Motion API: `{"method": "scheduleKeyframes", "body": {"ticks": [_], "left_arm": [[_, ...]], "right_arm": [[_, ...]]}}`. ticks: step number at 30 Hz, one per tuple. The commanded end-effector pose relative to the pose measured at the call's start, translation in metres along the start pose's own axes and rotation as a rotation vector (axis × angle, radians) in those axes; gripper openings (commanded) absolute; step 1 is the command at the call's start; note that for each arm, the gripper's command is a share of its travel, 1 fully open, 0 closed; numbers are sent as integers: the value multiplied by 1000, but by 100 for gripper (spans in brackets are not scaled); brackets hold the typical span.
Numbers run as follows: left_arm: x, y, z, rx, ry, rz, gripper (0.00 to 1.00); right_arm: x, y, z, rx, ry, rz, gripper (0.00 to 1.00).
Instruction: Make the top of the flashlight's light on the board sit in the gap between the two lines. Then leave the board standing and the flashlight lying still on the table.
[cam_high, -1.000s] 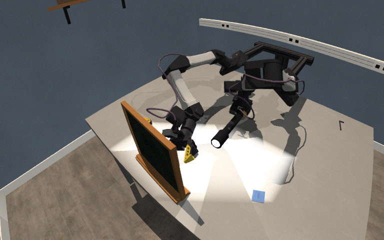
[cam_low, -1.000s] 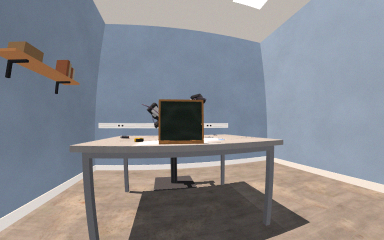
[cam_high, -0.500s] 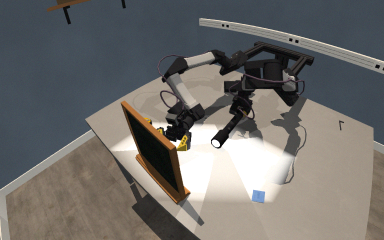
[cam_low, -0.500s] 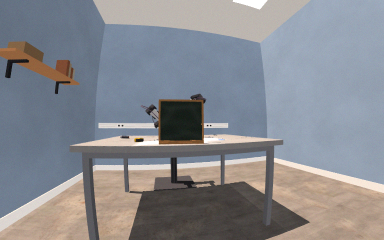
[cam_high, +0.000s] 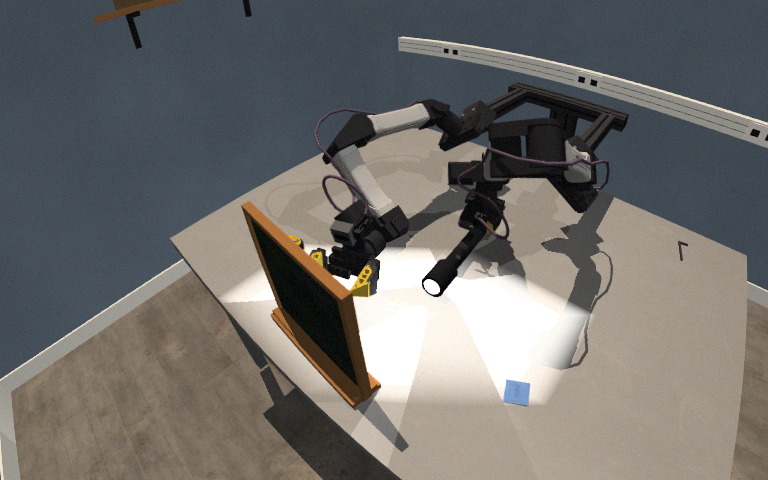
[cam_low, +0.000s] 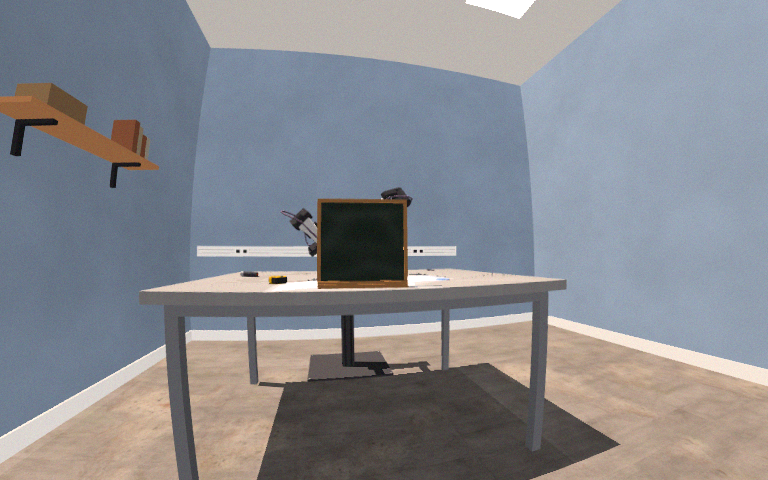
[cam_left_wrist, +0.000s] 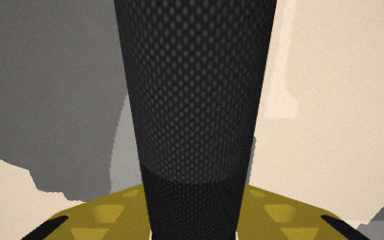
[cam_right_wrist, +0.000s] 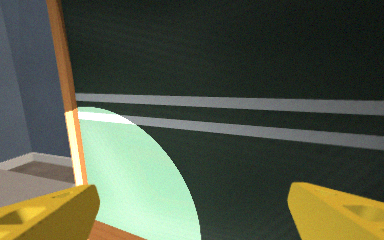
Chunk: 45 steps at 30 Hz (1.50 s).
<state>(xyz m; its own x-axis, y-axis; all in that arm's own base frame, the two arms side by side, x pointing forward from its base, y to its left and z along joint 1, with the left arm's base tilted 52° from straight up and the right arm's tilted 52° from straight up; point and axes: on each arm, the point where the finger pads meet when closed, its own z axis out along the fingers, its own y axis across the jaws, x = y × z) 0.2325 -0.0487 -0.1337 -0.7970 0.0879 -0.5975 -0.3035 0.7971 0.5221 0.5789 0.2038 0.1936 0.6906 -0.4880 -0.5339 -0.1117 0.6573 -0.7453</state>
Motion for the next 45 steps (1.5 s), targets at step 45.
{"method": "scheduleKeyframes", "body": {"ticks": [45], "left_arm": [[2,2,2,-11,5,35,30]], "right_arm": [[0,-5,-3,24,-13,-36,100]]}}
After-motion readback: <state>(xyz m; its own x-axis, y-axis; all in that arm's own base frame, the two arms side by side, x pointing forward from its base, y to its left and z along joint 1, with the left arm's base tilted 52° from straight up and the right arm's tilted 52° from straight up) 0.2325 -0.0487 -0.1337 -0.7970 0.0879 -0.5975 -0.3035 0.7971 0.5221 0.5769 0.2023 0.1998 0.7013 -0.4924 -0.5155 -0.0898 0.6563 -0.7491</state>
